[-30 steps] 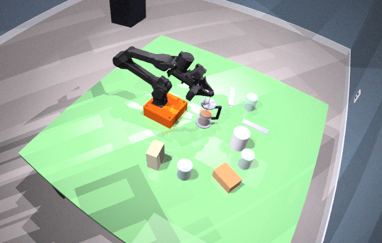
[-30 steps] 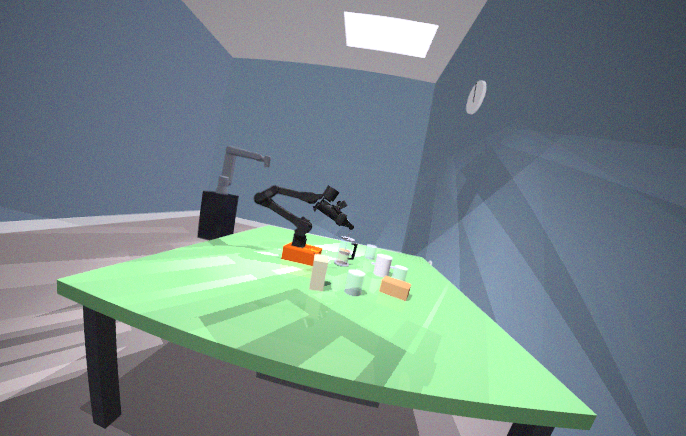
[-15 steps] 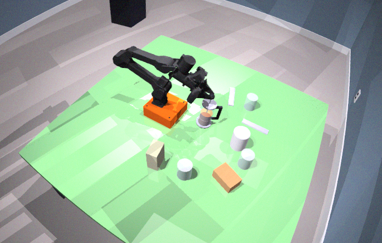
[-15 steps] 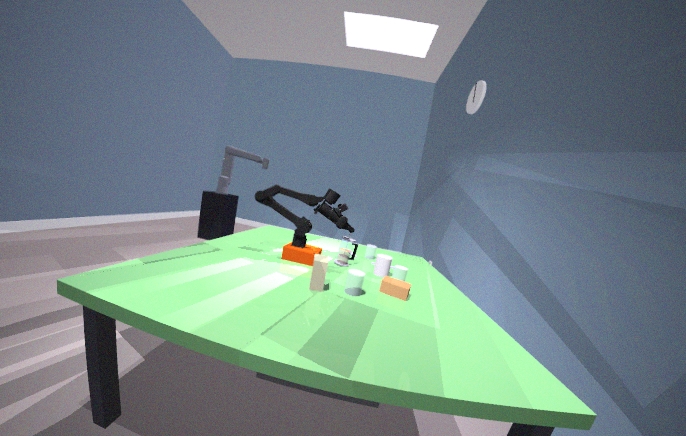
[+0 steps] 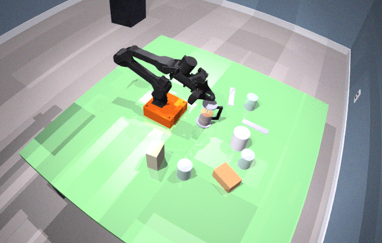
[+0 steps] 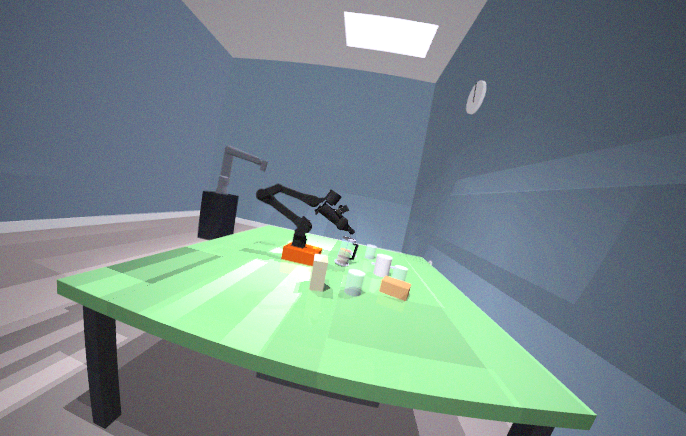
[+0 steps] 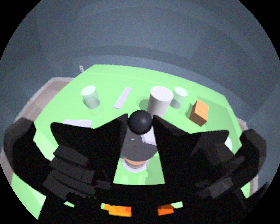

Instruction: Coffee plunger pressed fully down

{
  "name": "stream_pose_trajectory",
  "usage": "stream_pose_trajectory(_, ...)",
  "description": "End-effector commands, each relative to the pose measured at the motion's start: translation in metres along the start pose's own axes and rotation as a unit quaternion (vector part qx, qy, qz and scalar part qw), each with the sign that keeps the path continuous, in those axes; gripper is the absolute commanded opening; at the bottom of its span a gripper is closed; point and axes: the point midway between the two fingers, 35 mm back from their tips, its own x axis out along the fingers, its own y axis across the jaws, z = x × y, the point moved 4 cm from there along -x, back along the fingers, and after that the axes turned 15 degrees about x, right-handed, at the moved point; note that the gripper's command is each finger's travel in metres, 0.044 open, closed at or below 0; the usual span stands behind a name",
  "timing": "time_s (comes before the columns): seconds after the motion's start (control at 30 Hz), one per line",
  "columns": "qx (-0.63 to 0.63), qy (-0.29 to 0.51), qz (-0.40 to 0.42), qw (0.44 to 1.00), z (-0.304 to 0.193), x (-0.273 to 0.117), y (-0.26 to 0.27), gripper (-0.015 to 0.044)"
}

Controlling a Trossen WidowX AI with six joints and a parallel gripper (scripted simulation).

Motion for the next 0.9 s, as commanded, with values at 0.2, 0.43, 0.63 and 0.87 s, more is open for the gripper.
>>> stream_pose_trajectory(0.2, 0.005, 0.020, -0.005, 1.000, -0.0073, 0.0061, -0.0020, 0.0121)
stream_pose_trajectory(0.43, 0.005, 0.020, -0.005, 1.000, -0.0065, 0.0070, -0.0018, 0.0121)
stream_pose_trajectory(0.63, 0.005, 0.020, -0.005, 1.000, -0.0059, 0.0077, -0.0017, 0.0121)
stream_pose_trajectory(0.87, 0.005, 0.020, -0.005, 1.000, -0.0051, 0.0087, -0.0016, 0.0121)
